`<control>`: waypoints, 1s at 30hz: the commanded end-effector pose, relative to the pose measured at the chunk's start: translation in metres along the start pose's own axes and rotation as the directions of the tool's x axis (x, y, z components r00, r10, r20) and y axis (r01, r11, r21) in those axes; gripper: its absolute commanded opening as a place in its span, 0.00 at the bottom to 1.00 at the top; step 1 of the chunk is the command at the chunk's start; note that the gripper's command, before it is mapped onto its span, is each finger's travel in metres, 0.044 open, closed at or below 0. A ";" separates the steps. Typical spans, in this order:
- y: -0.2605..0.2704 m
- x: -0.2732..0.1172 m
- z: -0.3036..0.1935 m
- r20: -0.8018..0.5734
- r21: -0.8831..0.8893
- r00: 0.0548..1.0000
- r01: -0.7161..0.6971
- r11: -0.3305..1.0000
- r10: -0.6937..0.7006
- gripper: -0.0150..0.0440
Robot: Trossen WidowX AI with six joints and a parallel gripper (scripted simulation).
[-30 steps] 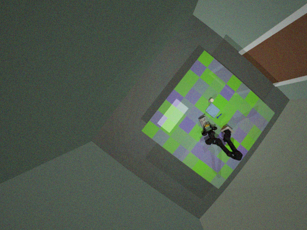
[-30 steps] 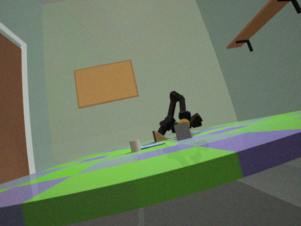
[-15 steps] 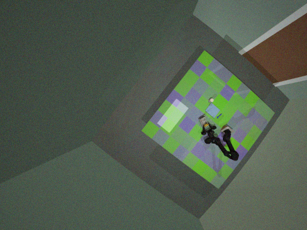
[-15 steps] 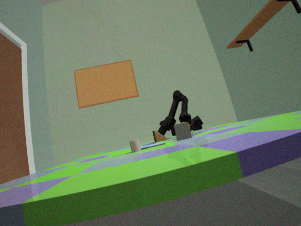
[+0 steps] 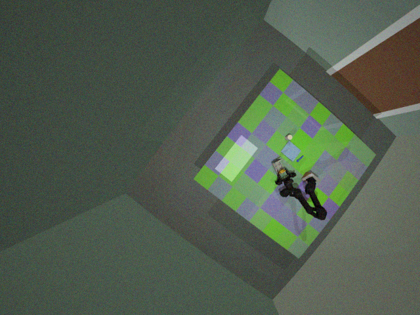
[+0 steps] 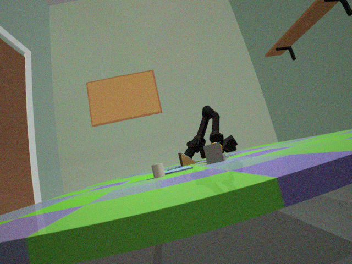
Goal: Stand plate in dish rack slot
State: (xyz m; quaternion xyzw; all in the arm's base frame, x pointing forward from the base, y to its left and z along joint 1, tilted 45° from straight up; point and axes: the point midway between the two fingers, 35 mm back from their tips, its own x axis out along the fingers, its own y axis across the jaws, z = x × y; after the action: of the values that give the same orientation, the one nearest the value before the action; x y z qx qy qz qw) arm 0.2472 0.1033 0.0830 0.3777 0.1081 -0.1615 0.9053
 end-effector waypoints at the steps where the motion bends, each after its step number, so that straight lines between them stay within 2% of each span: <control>1: 0.000 0.000 0.000 0.000 0.000 1.000 0.000 1.000 0.000 0.79; 4: 0.000 0.000 0.000 0.000 0.000 1.000 0.000 1.000 0.000 0.92; 5: 0.000 0.000 0.000 0.000 0.000 1.000 0.000 1.000 0.000 0.93; 14: 0.001 0.002 0.005 -0.003 0.000 1.000 0.004 1.000 -0.004 0.93; 26: 0.007 0.010 0.112 0.000 -0.021 1.000 -0.002 1.000 0.002 0.93; 30: 0.007 0.009 0.117 0.004 -0.025 1.000 -0.005 1.000 0.006 0.93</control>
State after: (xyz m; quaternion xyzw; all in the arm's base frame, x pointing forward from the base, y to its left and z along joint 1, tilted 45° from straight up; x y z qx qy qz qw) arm 0.2680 0.0262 0.1601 0.3726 0.1047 -0.1656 0.9071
